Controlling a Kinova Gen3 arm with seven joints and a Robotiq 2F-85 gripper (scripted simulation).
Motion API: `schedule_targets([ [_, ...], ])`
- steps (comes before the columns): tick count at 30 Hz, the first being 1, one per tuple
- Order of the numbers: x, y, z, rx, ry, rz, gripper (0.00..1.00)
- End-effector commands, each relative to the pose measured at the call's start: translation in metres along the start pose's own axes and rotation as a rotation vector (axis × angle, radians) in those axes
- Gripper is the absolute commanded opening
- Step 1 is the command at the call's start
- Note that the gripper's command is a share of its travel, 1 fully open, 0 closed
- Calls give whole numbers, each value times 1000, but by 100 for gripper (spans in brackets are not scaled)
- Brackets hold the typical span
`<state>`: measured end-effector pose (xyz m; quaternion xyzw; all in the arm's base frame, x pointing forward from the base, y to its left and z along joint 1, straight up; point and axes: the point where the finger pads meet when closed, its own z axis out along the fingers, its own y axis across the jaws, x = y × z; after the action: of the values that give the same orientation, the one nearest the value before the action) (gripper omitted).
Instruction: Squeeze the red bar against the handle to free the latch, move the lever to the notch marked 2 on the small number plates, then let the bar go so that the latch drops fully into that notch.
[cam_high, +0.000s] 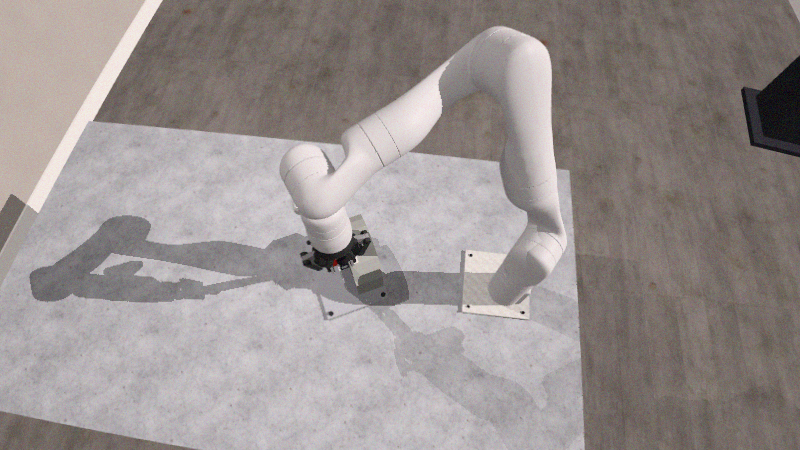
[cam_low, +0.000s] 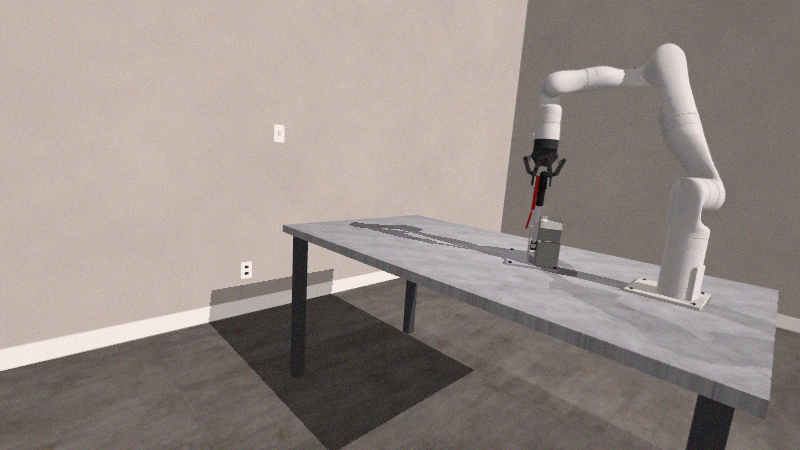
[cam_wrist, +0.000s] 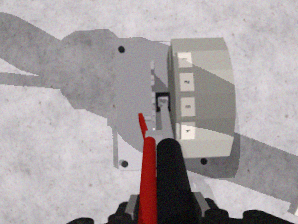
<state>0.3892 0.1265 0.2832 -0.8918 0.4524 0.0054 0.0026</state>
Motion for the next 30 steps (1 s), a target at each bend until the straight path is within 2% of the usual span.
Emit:
schedule_targets([
  [1,15,0,-3,5,15,17,0],
  [18,50,0,-11,5,15,17,0],
  [30,65,0,-14,5,15,17,0],
])
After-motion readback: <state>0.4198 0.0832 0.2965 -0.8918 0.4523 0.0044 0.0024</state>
